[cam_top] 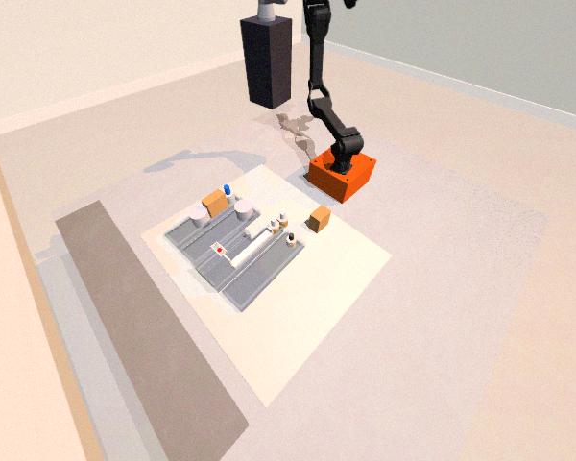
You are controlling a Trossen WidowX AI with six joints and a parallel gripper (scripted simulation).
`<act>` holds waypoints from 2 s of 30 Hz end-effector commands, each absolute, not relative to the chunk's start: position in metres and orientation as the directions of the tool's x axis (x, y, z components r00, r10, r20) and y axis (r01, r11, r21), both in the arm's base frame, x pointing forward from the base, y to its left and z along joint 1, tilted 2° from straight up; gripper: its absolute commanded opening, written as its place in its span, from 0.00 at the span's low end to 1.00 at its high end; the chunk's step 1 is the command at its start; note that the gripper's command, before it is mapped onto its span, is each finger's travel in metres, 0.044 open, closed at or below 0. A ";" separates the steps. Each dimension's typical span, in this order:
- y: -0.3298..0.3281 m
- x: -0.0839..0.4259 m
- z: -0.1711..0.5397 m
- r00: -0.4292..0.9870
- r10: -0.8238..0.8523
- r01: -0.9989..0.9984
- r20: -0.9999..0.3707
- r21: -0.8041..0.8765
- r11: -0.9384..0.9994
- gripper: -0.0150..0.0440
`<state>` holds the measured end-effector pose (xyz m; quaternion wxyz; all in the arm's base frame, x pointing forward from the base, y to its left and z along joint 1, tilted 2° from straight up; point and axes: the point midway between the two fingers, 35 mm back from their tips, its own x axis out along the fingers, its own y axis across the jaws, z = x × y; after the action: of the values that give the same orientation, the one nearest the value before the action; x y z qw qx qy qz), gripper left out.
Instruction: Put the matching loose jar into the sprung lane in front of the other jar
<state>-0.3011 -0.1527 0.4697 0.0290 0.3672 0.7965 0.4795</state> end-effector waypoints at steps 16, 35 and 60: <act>0.022 -0.167 0.564 -0.315 0.845 0.917 0.432 -0.090 0.388 1.00; 0.155 0.115 0.511 0.444 0.886 0.194 0.132 -0.980 0.049 1.00; 0.033 0.336 0.197 0.560 0.201 -0.688 -0.804 -0.317 0.653 1.00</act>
<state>0.3349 0.0551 0.2325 0.8257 -0.3670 0.3019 0.3039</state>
